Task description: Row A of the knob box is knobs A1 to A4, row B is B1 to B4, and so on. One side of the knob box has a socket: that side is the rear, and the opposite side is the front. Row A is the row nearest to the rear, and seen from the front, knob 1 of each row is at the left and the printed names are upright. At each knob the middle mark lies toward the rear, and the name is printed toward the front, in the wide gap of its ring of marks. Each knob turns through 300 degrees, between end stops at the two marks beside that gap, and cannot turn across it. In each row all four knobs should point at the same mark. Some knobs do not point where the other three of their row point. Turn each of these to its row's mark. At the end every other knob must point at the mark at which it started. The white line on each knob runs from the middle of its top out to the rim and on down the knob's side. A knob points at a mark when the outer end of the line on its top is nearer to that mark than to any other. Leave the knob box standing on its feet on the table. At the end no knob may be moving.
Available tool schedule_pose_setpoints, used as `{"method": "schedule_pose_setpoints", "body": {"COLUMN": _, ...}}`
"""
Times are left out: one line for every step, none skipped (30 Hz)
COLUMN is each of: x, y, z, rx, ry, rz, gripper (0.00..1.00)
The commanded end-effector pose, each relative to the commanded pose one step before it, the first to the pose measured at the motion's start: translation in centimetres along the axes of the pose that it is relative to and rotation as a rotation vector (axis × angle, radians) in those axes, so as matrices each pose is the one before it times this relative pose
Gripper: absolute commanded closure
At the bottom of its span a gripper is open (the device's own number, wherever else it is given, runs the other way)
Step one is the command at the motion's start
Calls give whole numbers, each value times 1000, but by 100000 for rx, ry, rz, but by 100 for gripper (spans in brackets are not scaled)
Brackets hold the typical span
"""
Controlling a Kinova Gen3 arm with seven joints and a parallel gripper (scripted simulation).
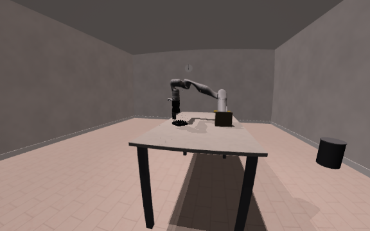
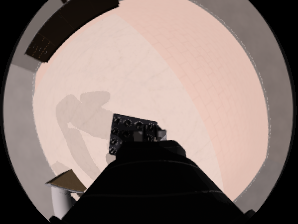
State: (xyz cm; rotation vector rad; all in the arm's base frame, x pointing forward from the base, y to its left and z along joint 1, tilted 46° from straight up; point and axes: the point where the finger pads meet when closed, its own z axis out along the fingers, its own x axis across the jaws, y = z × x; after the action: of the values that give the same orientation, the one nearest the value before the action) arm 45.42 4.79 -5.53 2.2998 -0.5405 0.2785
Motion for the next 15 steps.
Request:
{"method": "schedule_pose_setpoints", "body": {"x": 196, "y": -219, "z": -1106, "rx": 775, "ry": 724, "rz": 157, "gripper": 54}}
{"method": "schedule_pose_setpoints", "body": {"x": 0, "y": 0, "z": -219, "rx": 0, "ry": 0, "rz": 0, "gripper": 54}}
{"method": "schedule_pose_setpoints", "body": {"x": 0, "y": 0, "z": -184, "rx": 0, "ry": 0, "rz": 0, "gripper": 54}}
{"method": "schedule_pose_setpoints", "body": {"x": 0, "y": 0, "z": -147, "rx": 0, "ry": 0, "rz": 0, "gripper": 54}}
{"method": "schedule_pose_setpoints", "body": {"x": 0, "y": 0, "z": -109, "rx": 0, "ry": 0, "rz": 0, "gripper": 54}}
{"method": "schedule_pose_setpoints", "body": {"x": 0, "y": 0, "z": -73, "rx": 0, "ry": 0, "rz": 0, "gripper": 54}}
{"method": "schedule_pose_setpoints", "body": {"x": 0, "y": 0, "z": -41, "rx": 0, "ry": 0, "rz": 0, "gripper": 54}}
{"method": "schedule_pose_setpoints", "body": {"x": 0, "y": 0, "z": -17, "rx": 0, "ry": 0, "rz": 0, "gripper": 54}}
{"method": "schedule_pose_setpoints", "body": {"x": 0, "y": 0, "z": -3, "rx": 0, "ry": 0, "rz": 0, "gripper": 54}}
{"method": "schedule_pose_setpoints", "body": {"x": 0, "y": 0, "z": 0, "rx": 0, "ry": 0, "rz": 0, "gripper": 54}}
{"method": "schedule_pose_setpoints", "body": {"x": 0, "y": 0, "z": 0, "rx": 0, "ry": 0, "rz": 0, "gripper": 54}}
{"method": "schedule_pose_setpoints", "body": {"x": 0, "y": 0, "z": 0, "rx": 0, "ry": 0, "rz": 0, "gripper": 54}}
{"method": "schedule_pose_setpoints", "body": {"x": 0, "y": 0, "z": 0, "rx": 0, "ry": 0, "rz": 0, "gripper": 54}}
{"method": "schedule_pose_setpoints", "body": {"x": 0, "y": 0, "z": 0, "rx": 0, "ry": 0, "rz": 0, "gripper": 54}}
{"method": "schedule_pose_setpoints", "body": {"x": 0, "y": 0, "z": 0, "rx": 0, "ry": 0, "rz": 0, "gripper": 54}}
